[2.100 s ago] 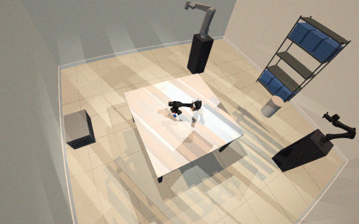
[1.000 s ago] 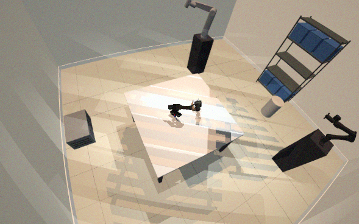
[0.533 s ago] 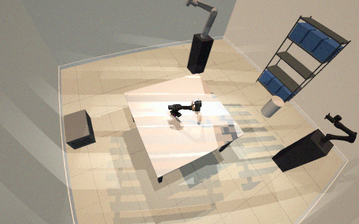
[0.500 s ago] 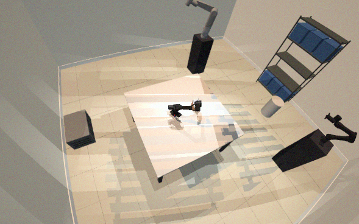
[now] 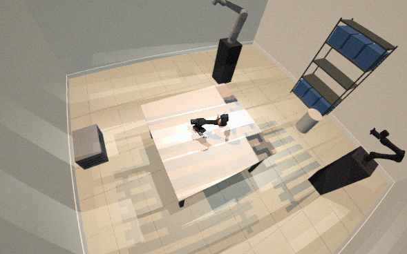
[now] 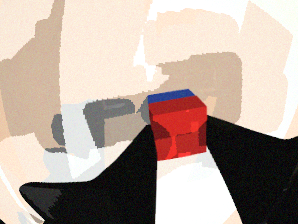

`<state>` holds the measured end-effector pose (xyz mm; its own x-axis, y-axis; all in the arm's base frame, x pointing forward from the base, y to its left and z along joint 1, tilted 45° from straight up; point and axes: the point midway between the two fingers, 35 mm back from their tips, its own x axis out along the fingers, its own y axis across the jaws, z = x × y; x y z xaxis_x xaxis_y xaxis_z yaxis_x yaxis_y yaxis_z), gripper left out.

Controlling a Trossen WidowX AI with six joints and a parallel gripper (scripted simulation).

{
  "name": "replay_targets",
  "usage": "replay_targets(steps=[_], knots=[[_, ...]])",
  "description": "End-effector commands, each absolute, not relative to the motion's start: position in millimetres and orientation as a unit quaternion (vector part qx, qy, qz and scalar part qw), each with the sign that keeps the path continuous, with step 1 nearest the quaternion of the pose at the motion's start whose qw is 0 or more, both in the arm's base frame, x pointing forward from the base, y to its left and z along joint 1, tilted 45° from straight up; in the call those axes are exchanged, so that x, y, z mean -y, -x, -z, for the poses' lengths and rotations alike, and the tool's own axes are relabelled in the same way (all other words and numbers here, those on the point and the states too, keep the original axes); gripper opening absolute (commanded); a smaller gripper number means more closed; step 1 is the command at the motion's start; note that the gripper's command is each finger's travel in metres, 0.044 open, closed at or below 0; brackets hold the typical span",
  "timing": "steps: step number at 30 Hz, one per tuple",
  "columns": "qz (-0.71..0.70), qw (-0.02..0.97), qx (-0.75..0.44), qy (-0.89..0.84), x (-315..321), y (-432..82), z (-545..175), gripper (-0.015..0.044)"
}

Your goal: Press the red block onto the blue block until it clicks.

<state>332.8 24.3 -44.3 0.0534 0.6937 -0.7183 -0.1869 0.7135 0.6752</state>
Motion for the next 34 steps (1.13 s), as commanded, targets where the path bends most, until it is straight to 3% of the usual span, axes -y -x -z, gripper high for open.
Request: replay_targets(steps=[1,5,14,21,34], knots=[[-0.317,0.696,-0.61,-0.206,-24.3,-332.8,43.9,0.0131],[-0.317,0.696,-0.61,-0.206,-24.3,-332.8,43.9,0.022],[-0.317,0.696,-0.611,-0.206,-22.3,-333.1,42.3,0.022],[-0.316,0.695,-0.612,-0.208,45.3,-328.3,-25.7,0.022],[-0.316,0.695,-0.612,-0.208,48.7,-327.6,-26.4,0.022]])
